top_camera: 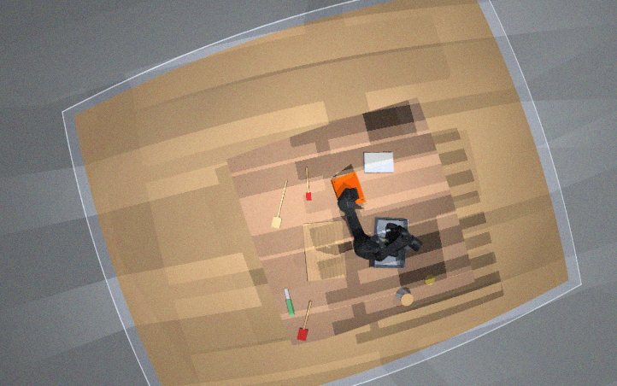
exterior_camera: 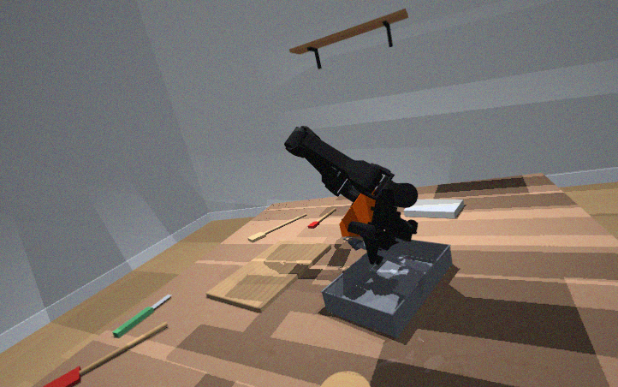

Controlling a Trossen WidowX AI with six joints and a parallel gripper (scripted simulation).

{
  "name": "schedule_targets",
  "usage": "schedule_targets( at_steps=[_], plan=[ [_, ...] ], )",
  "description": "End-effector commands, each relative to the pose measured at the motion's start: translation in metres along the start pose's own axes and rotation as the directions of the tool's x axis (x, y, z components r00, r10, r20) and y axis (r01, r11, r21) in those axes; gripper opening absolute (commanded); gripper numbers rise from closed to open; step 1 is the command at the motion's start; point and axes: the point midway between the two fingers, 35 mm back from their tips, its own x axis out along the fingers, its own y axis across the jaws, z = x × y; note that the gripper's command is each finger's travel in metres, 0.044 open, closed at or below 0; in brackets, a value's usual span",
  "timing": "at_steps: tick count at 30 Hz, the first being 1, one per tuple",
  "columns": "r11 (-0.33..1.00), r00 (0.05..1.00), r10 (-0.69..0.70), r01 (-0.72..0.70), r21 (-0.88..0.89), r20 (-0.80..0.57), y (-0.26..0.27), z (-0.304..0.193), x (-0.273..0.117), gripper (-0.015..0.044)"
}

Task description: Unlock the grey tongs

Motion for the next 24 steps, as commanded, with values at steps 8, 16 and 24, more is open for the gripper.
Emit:
schedule_targets(
  at_steps=[8,16,24],
  plan=[
    [1.0,1.0,-0.016,0.015,0.023,0.012,-0.0293,0.0018,-0.0451,-0.015],
    [1.0,1.0,0.016,-0.016,0.021,0.013,-0.0286,0.0015,-0.0441,-0.015],
    [0.968,0.968,0.252,-0.252,0.012,0.017,-0.0238,-0.0028,-0.0405,-0.015]
  ],
)
